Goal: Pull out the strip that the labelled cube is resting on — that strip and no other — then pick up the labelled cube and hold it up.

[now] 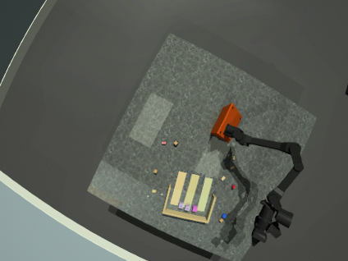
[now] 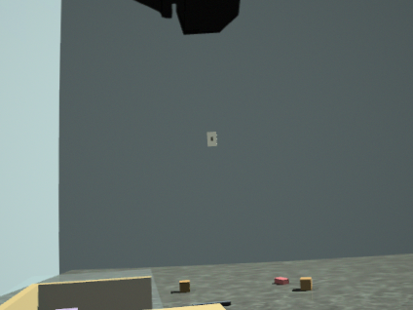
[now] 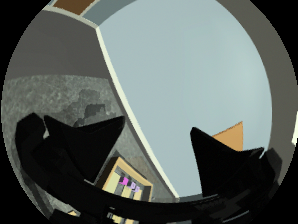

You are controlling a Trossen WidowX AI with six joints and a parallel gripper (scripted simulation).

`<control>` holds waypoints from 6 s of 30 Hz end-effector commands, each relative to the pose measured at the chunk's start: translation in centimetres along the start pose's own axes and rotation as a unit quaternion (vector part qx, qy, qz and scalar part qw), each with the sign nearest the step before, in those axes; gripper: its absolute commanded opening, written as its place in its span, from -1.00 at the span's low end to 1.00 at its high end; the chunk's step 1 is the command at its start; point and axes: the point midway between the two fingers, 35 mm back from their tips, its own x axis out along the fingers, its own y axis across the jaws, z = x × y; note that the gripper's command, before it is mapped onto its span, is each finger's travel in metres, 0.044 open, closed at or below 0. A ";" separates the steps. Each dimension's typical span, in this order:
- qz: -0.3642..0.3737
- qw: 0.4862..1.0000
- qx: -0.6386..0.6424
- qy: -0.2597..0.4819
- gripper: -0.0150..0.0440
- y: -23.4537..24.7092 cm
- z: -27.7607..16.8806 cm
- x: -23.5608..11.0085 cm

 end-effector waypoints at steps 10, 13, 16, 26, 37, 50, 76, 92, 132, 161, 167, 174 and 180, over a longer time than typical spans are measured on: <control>0.042 0.954 0.210 0.210 0.86 -6.2 -21.1 -6.6; 0.042 0.925 0.288 0.243 0.86 -6.8 -25.0 -9.9; 0.039 0.884 0.382 0.267 0.86 -6.9 -28.6 -13.8; 0.035 0.840 0.467 0.274 0.86 -6.4 -30.8 -17.3; 0.035 0.840 0.467 0.274 0.86 -6.4 -30.8 -17.3; 0.127 0.785 0.417 0.440 -0.20 -5.5 -35.4 -11.9; 0.310 0.659 0.331 0.599 -0.49 0.2 -39.4 -10.3; 0.310 0.660 0.331 0.599 -0.49 2.2 -41.0 -9.9; 0.311 0.659 0.332 0.599 -0.49 5.6 -43.3 -9.5; 0.311 0.659 0.332 0.599 -0.49 5.8 -43.5 -9.5; 0.311 0.659 0.332 0.599 -0.49 5.8 -43.5 -9.5; 0.311 0.659 0.332 0.599 -0.49 5.9 -43.5 -9.5; 0.311 0.659 0.332 0.599 -0.49 5.9 -43.6 -9.5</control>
